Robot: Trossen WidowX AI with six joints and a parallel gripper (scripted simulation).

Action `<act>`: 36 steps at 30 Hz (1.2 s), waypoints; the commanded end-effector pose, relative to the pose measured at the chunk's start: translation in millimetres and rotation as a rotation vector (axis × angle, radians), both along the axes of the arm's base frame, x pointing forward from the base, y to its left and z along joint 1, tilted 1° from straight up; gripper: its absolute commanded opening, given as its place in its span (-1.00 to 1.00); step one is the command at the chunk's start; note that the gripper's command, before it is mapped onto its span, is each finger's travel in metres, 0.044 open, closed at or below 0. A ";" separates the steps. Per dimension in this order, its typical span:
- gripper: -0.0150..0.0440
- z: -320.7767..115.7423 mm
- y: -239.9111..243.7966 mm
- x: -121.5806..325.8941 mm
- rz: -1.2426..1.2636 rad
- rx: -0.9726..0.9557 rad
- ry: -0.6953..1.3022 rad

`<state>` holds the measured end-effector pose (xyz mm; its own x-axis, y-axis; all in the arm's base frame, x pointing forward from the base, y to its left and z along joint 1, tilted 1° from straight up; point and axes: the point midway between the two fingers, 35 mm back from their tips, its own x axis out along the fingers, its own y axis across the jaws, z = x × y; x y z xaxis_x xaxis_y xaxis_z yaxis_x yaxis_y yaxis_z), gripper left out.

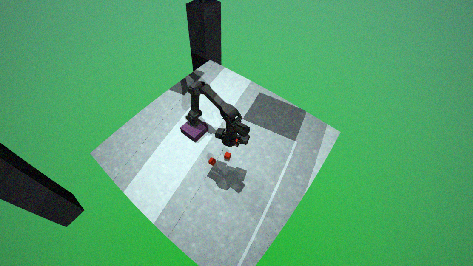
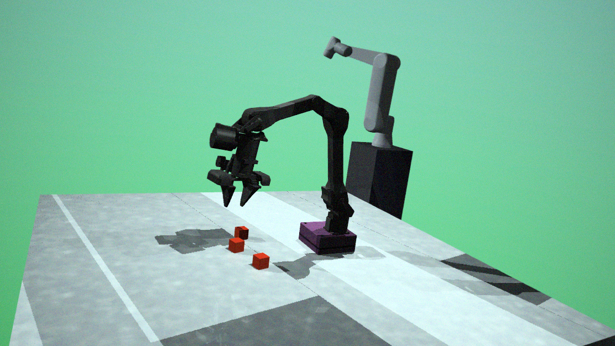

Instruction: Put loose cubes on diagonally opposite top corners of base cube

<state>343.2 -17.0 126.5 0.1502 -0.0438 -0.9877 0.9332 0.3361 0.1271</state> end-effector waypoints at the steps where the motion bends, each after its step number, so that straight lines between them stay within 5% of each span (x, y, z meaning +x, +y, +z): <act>1: 0.41 -16.6 -17.4 -19.9 -0.062 0.056 0.121; 7: 0.41 -23.2 -18.3 -20.3 -0.066 0.059 0.128; 14: 0.41 -78.3 -17.8 -19.7 -0.066 0.059 0.128; 36: 0.41 -115.2 -17.4 -18.8 -0.066 0.059 0.128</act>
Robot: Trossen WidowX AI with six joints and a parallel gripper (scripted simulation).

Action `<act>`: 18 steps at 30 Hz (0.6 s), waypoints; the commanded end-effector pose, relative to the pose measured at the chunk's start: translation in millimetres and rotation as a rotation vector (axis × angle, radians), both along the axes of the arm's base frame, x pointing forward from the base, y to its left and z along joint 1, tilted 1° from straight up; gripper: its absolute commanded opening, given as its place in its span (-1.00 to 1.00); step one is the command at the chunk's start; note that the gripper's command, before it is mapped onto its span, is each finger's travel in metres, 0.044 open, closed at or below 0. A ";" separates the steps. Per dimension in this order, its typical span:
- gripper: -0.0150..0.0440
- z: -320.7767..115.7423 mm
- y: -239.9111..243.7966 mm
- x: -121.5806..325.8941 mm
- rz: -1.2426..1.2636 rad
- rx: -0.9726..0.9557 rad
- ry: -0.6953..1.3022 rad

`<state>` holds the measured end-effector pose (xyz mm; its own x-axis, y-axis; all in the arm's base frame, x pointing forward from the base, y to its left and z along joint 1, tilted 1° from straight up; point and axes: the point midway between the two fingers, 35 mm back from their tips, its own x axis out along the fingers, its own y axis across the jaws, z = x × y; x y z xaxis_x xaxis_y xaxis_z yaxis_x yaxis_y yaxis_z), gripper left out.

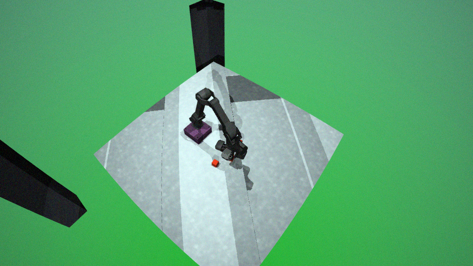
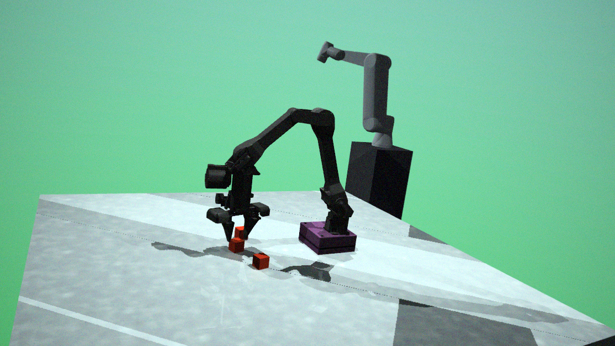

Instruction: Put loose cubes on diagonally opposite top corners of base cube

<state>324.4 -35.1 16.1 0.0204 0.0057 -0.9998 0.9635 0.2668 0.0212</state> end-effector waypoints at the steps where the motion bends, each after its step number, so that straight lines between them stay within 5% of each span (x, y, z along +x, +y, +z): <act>1: 0.41 -6.4 0.7 0.0 0.002 0.003 -0.001; 9: 0.41 -16.9 0.8 -0.2 0.002 0.003 -0.001; 15: -0.13 -16.9 0.8 -0.2 0.002 0.003 -0.001; 18: -0.14 -16.9 0.8 -0.2 0.002 0.003 -0.001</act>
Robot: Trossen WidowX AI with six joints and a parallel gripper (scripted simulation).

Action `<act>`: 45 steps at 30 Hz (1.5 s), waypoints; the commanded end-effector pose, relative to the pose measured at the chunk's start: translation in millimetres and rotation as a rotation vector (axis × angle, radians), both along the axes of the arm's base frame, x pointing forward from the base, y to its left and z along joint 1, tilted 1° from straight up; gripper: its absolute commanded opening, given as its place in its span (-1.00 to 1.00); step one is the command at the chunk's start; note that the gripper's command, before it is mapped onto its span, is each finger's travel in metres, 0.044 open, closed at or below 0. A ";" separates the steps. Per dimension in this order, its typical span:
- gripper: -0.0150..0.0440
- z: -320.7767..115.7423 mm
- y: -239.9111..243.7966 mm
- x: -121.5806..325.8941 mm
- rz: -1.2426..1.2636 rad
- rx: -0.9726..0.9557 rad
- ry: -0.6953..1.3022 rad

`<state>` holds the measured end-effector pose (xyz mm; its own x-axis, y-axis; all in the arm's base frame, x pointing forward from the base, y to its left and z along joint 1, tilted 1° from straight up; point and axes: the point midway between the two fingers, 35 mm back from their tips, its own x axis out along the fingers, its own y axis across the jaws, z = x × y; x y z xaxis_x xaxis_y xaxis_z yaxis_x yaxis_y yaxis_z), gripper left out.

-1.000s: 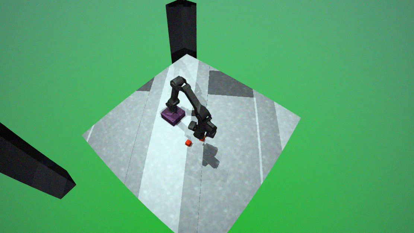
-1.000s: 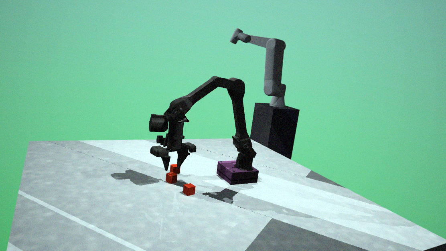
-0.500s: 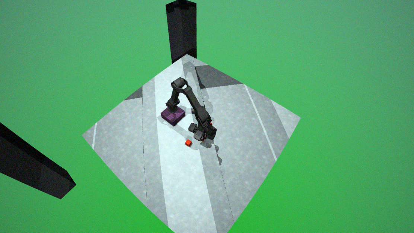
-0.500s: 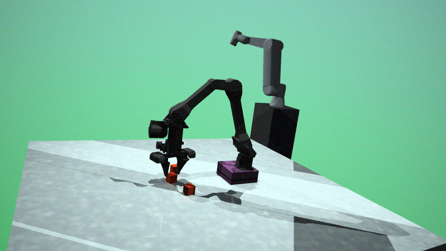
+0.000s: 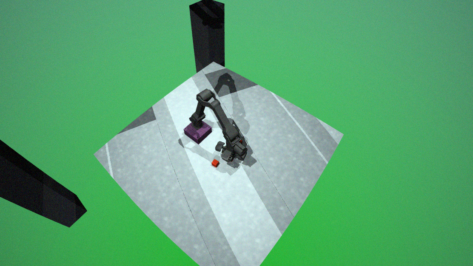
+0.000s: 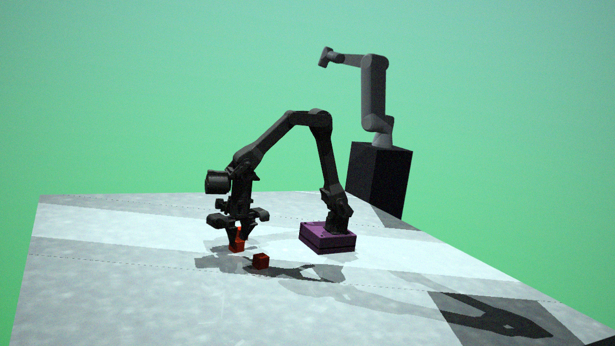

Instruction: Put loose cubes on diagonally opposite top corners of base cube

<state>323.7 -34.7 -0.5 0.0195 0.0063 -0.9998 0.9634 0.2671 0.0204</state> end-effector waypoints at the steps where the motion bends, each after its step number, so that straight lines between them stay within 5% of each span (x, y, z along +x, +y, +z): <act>1: -0.14 0.1 0.5 0.5 0.002 0.003 -0.002; 36: -0.14 107.4 -0.7 -1.7 0.002 0.003 -0.003; 45: -0.14 105.1 13.7 -3.6 0.074 0.002 -0.003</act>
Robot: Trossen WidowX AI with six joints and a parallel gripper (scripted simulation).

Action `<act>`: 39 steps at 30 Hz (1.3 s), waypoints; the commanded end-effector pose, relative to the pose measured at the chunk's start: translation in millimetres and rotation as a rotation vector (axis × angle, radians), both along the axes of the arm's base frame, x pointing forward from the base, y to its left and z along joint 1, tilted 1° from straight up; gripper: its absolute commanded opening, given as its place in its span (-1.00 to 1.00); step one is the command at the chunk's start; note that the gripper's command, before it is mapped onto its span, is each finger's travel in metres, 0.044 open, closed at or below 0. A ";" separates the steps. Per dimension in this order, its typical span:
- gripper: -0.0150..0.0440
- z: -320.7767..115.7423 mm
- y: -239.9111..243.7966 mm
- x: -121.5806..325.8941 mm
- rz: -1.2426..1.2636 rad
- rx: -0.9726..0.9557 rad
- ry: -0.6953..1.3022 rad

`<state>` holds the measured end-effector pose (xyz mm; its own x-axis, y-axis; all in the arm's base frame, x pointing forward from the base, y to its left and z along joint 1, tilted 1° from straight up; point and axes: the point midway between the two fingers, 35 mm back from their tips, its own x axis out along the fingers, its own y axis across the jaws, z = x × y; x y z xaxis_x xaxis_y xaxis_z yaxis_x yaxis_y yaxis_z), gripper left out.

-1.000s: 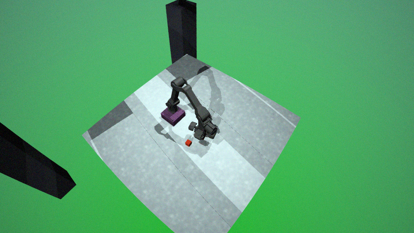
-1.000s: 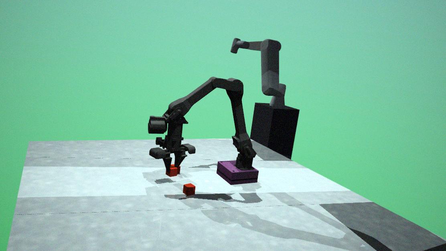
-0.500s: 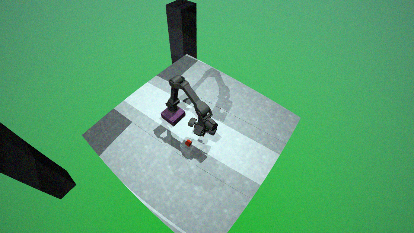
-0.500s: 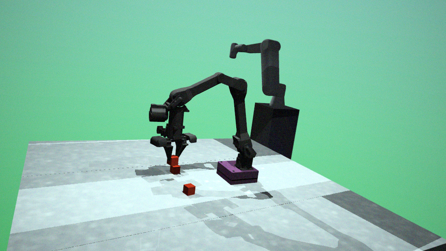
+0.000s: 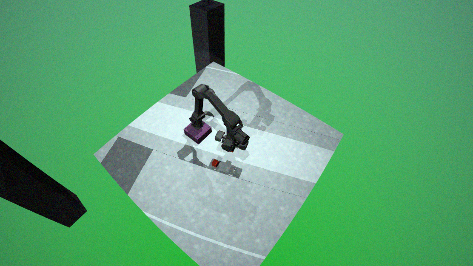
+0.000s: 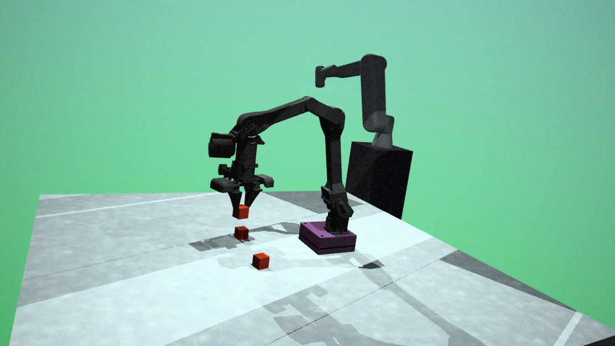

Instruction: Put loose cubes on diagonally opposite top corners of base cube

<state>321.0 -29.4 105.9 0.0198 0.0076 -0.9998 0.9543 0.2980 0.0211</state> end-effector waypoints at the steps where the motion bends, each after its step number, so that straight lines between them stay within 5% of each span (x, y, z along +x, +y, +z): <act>1: -0.14 -2.3 11.5 -1.2 0.058 0.002 -0.003; 39: -0.14 -40.0 120.6 -41.3 0.672 -0.001 -0.008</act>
